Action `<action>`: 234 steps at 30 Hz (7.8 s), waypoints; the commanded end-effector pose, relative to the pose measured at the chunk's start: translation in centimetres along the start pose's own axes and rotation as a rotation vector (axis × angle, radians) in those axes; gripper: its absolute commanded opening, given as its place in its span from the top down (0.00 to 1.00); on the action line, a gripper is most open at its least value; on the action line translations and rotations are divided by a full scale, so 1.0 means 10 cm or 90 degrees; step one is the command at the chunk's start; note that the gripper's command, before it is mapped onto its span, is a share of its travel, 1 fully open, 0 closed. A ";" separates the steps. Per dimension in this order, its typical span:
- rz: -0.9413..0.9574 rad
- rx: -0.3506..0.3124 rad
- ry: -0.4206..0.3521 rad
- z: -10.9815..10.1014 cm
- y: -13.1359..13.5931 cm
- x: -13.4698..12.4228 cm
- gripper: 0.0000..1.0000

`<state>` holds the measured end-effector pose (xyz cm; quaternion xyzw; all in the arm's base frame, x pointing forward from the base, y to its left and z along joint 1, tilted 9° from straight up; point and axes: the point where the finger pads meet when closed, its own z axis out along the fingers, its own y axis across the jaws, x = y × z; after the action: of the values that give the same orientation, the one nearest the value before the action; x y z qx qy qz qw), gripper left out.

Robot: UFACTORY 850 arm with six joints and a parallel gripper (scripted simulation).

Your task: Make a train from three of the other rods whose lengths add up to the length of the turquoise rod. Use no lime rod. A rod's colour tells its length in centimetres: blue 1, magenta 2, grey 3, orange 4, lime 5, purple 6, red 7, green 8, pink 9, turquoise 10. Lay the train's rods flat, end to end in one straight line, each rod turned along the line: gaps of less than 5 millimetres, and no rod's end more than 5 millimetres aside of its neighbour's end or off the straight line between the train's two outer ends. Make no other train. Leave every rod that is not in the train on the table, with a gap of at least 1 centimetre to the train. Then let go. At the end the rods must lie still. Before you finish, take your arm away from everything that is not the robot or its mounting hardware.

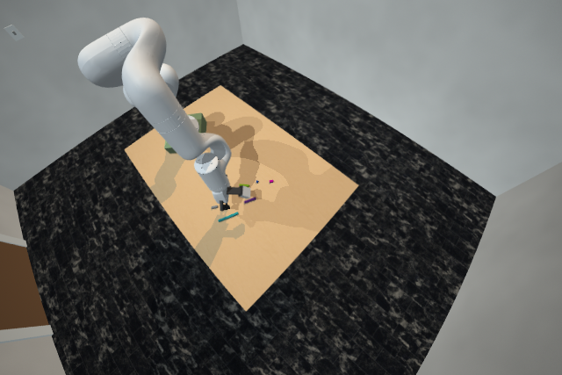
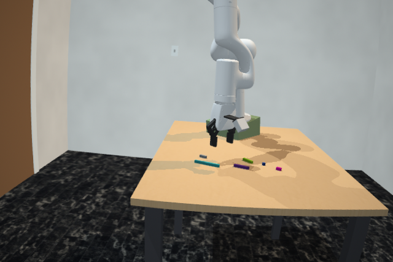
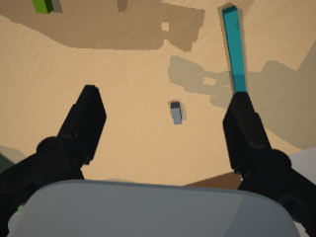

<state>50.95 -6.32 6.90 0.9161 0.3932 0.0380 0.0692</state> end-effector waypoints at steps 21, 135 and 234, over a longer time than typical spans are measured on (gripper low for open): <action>-0.370 -0.002 0.000 0.00 0.07 -0.07 0.00; -1.498 -0.002 -0.004 0.03 0.26 -0.29 0.00; -0.771 -0.002 -0.001 -0.07 -1.16 1.23 0.00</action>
<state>51.19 8.89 5.95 0.4870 0.8719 0.0119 0.0493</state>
